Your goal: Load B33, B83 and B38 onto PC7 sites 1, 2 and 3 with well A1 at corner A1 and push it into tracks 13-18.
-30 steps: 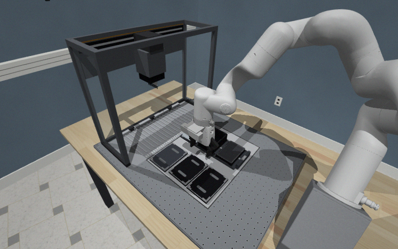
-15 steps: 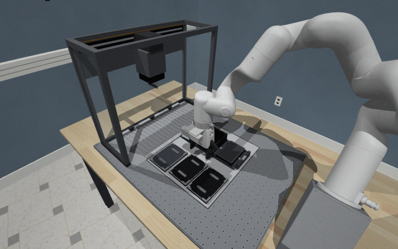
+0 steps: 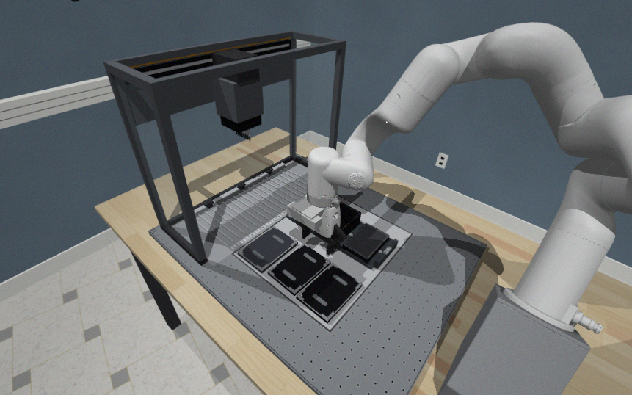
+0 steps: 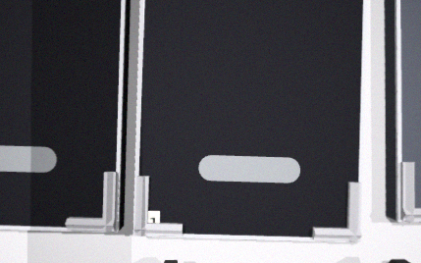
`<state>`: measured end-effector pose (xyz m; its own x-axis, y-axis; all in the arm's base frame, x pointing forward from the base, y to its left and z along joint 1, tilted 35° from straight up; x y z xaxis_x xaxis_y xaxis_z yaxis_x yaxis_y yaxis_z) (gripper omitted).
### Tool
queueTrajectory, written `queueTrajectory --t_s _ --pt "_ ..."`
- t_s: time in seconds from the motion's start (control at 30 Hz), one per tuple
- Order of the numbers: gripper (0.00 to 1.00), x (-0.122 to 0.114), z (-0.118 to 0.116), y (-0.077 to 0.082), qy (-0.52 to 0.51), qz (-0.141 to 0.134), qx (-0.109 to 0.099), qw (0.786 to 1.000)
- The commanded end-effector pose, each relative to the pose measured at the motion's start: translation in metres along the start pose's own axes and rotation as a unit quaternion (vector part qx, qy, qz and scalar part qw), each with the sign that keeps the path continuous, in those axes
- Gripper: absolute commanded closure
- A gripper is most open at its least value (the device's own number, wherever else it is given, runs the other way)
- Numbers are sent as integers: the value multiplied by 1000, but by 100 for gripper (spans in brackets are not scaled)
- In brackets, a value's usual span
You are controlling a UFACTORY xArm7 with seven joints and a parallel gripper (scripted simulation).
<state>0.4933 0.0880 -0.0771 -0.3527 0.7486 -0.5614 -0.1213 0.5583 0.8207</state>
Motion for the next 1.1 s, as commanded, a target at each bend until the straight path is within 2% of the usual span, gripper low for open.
queueTrajectory --t_s 0.0,0.57,1.07 --pt "0 1 1 0 0 1 -2 1000" --pt "0 0 1 -10 0 1 -2 1000" --pt "0 -1 1 -10 0 1 -2 1000"
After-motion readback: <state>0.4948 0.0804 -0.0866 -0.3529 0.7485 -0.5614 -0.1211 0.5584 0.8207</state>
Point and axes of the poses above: the point where the finger pads meet when closed, its own y axis back along the fingers, its own z axis across the jaws, x = y × z, the point moved 6 cm from there along y, back along the fingers, and after that the axes turned 11 degrees about y, right-handed, at the moved point
